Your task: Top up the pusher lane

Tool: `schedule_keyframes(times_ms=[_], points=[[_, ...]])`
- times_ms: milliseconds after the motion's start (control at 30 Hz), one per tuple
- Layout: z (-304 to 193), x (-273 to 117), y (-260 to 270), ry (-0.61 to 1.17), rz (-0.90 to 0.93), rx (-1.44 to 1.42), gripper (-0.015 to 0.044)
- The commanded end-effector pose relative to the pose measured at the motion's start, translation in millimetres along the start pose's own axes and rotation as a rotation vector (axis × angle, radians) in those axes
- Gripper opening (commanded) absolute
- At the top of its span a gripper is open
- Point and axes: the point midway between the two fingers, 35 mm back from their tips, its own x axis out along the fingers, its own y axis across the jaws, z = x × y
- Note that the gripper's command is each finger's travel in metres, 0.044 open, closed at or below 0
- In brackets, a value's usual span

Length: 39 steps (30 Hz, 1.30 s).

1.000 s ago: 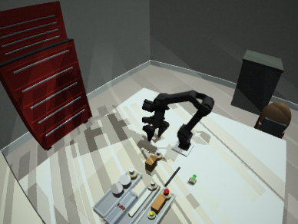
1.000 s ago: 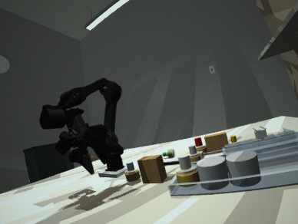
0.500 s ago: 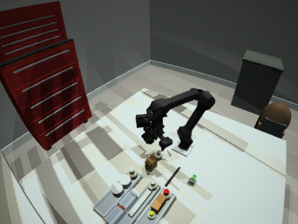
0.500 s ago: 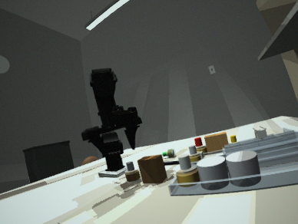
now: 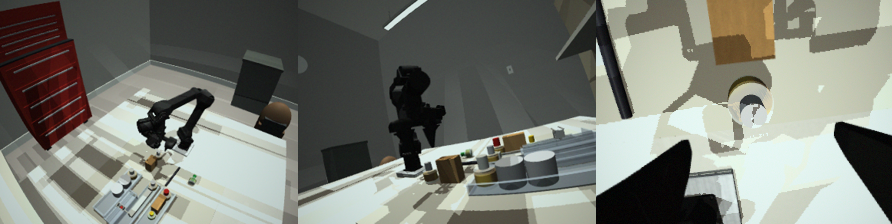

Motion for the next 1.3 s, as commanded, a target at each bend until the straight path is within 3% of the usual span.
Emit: schedule_keyframes(times_ms=[0,1233,1267], points=[[-2,15,1,0.010,0.001,-0.013,0.0440],[-2,77,2,0.010,0.001,-0.013,0.0440],[-2,77,2,0.010,0.001,-0.013,0.0414]])
